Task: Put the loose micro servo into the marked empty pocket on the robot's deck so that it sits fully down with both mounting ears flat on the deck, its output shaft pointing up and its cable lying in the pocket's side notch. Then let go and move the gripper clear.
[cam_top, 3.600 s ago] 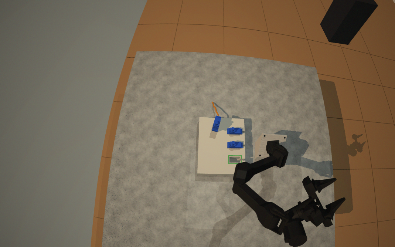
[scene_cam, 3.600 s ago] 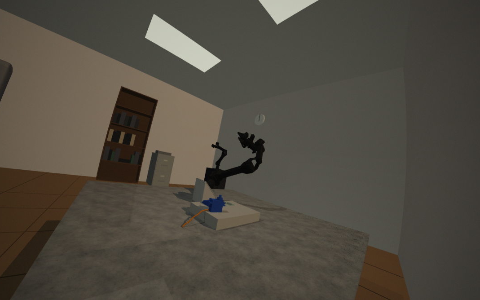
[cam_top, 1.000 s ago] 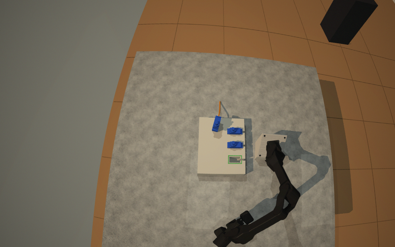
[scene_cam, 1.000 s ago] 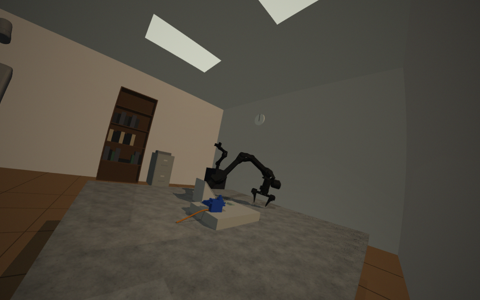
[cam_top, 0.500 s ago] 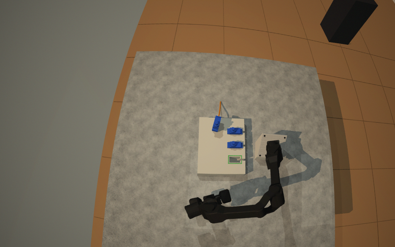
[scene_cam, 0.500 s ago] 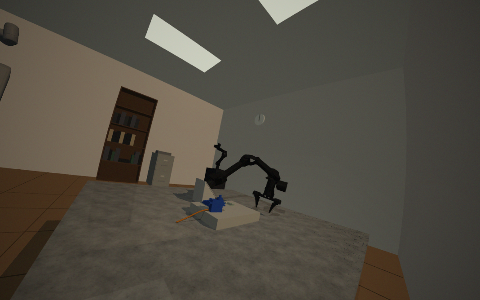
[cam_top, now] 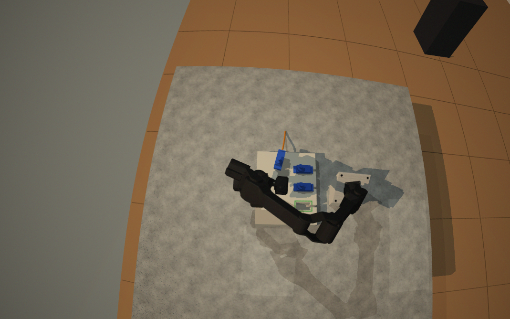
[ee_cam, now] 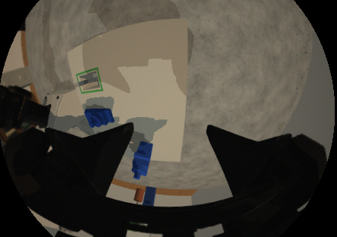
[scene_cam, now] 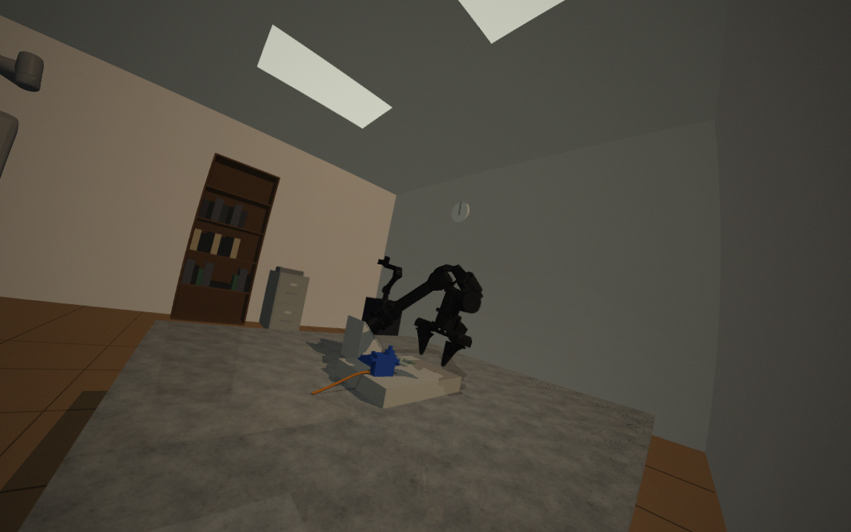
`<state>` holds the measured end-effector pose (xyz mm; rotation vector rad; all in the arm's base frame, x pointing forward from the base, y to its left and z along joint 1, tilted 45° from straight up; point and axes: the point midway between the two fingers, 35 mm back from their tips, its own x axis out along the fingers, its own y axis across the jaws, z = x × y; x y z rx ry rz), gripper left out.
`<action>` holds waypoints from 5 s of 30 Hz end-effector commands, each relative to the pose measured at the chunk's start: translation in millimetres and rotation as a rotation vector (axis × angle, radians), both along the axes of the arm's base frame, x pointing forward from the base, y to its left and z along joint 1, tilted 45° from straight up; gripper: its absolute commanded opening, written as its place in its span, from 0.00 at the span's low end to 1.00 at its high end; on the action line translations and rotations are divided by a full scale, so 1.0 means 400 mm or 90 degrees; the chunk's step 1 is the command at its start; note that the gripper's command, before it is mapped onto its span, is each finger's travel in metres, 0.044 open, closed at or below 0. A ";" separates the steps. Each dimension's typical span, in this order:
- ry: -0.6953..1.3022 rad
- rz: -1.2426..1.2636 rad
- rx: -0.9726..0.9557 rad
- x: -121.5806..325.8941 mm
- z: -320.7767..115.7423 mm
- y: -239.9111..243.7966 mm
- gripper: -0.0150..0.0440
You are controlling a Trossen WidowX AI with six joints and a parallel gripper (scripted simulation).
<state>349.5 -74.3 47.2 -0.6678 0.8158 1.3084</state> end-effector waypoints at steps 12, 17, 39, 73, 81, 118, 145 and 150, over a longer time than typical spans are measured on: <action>0.019 -0.117 0.118 -0.214 -0.187 -0.289 1.00; 0.019 -0.117 0.118 -0.208 -0.213 -0.265 1.00; 0.018 -0.117 0.119 -0.196 -0.268 -0.210 1.00; 0.019 -0.117 0.119 -0.220 -0.209 -0.253 0.25; 0.019 -0.117 0.119 -0.207 -0.197 -0.244 0.25; 0.022 -0.120 0.126 -0.179 0.116 0.076 0.25; 0.373 -0.541 0.177 -0.179 0.116 0.076 0.25; 0.443 -0.624 0.186 -0.179 0.116 0.076 0.25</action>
